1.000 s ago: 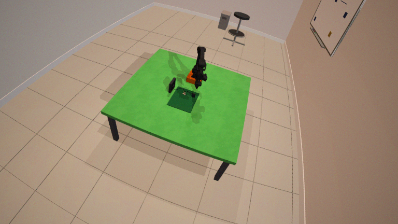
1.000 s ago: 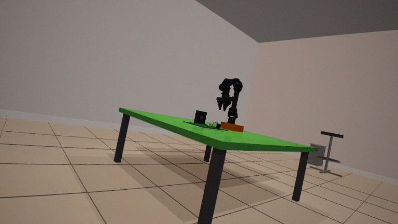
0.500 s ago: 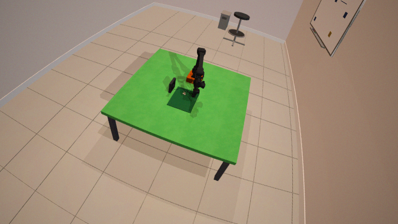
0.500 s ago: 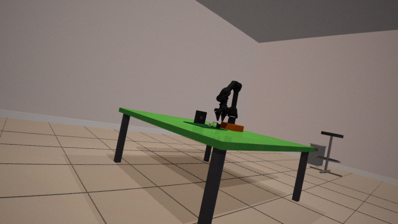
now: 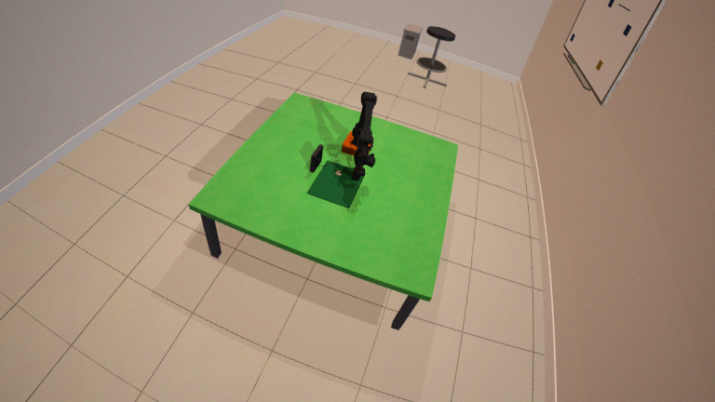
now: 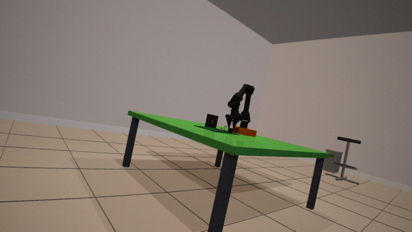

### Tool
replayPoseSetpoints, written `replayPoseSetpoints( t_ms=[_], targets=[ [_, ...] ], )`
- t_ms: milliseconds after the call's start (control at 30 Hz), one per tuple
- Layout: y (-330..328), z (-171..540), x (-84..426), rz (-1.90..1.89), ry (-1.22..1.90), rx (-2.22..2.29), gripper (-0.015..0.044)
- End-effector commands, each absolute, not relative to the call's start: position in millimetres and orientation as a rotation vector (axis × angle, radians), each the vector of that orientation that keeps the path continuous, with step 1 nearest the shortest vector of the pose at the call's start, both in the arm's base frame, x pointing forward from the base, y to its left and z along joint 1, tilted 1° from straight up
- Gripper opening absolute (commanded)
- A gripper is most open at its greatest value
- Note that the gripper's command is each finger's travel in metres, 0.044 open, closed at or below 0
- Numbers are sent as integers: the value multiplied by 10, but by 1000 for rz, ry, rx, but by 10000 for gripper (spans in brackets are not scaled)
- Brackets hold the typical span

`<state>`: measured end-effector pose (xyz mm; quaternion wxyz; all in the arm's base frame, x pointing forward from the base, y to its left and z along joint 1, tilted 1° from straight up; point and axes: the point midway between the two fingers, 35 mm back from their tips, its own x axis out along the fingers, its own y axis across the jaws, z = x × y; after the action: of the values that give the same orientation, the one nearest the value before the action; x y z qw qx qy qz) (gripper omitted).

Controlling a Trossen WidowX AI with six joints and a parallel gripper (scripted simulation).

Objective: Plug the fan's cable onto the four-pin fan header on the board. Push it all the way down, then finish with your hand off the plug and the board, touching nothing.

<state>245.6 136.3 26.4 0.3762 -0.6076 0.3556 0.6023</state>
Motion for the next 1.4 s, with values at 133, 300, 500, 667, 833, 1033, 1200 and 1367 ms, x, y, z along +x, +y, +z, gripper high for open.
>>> replayPoseSetpoints(
  t_ms=[133, 300, 500, 667, 833, 1033, 1200, 1367],
  targets=[
    [1360, 111, 2432, 1551, 914, -1550, 440],
    [1360, 30, 2429, 1551, 915, -1550, 440],
    [1357, -54, 2423, 1552, 915, -1550, 440],
    [1357, -57, 2423, 1552, 915, -1550, 440],
    [1359, -34, 2442, 1544, 914, -1554, 309],
    [1359, -34, 2442, 1544, 914, -1554, 151],
    [1359, -34, 2442, 1544, 914, -1554, 20],
    [1361, 75, 2448, 1546, 914, -1553, 0]
  ],
)
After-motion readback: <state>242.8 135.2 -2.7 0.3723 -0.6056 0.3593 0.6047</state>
